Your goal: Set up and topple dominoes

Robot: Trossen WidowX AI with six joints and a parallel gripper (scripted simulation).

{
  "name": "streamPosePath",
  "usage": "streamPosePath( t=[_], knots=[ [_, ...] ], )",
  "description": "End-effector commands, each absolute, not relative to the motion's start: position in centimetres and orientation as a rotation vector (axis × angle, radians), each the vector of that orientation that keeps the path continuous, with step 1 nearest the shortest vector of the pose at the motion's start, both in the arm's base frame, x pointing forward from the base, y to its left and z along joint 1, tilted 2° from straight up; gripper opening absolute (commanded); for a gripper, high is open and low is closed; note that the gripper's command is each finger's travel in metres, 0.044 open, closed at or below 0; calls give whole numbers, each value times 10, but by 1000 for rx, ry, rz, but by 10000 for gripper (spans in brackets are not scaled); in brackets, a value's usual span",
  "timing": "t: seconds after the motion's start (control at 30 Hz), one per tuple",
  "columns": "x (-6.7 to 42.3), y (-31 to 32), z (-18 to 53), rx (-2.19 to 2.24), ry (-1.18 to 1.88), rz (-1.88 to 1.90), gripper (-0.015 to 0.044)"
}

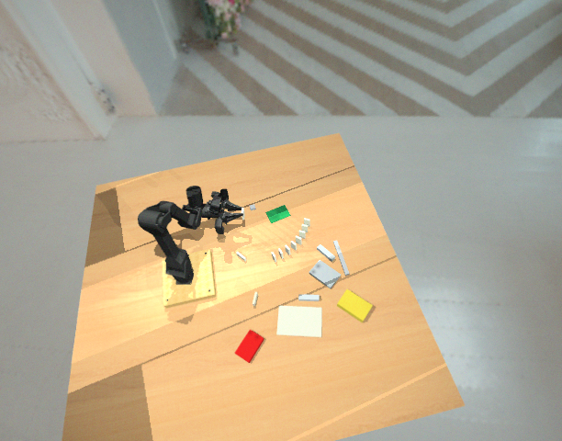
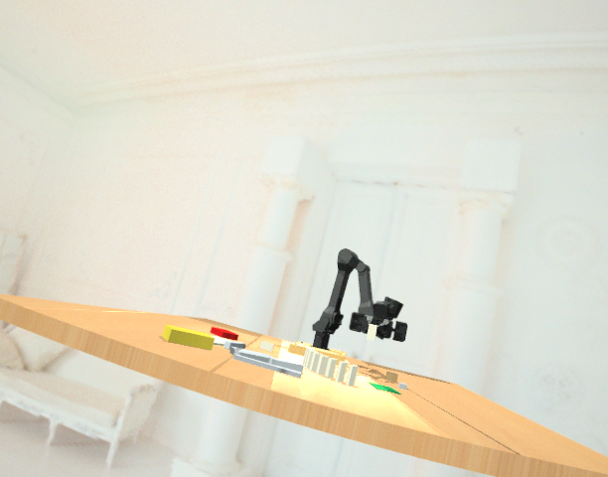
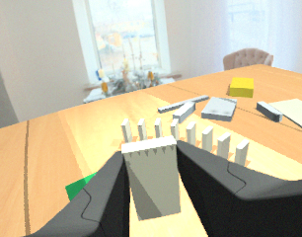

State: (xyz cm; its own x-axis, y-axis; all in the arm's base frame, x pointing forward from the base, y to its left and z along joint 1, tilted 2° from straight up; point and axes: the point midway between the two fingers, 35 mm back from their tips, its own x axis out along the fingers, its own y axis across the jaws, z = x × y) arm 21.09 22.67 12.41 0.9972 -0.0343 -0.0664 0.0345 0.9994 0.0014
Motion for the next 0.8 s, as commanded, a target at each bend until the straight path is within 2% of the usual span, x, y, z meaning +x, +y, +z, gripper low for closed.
streamPosePath(
  t=[0.0,0.77],
  knots=[
    [212,227,115,1,68,-39,107],
    [217,230,59,29,75,-44,107]
  ],
)
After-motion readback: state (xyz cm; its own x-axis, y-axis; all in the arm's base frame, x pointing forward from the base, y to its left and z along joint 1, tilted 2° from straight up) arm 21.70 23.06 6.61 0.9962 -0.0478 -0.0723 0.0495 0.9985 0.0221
